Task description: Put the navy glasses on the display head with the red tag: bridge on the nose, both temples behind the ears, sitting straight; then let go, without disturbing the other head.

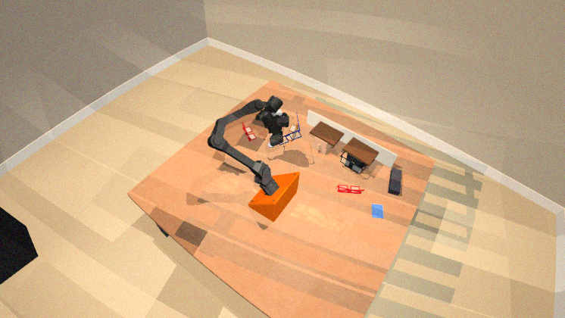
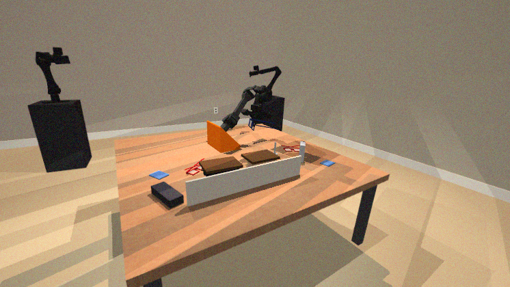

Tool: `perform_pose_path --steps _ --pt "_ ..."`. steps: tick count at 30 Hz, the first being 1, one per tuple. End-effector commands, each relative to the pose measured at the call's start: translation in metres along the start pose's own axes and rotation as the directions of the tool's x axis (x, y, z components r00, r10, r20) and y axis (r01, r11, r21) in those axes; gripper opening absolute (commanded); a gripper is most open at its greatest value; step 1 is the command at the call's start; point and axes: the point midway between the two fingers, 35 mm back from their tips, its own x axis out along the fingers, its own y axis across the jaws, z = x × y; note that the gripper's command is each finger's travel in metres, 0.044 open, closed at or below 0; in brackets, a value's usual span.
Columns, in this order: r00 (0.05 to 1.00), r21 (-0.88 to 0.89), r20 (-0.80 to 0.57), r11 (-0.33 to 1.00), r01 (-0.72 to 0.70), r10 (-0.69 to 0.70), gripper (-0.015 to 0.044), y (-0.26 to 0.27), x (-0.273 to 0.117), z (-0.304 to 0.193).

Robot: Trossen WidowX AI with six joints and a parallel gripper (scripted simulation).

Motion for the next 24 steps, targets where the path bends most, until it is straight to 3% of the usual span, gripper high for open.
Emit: perform_pose_path --steps 1,12,24 --pt "1.0 0.115 0.026 0.993 -0.011 0.008 0.0 -0.002 -0.006 -0.01" --pt "0.993 0.383 0.098 0.919 -0.099 0.066 0.0 -0.004 -0.024 -0.032" --pt "0.976 0.635 0.165 0.741 -0.217 0.145 0.0 -0.011 -0.042 -0.055"
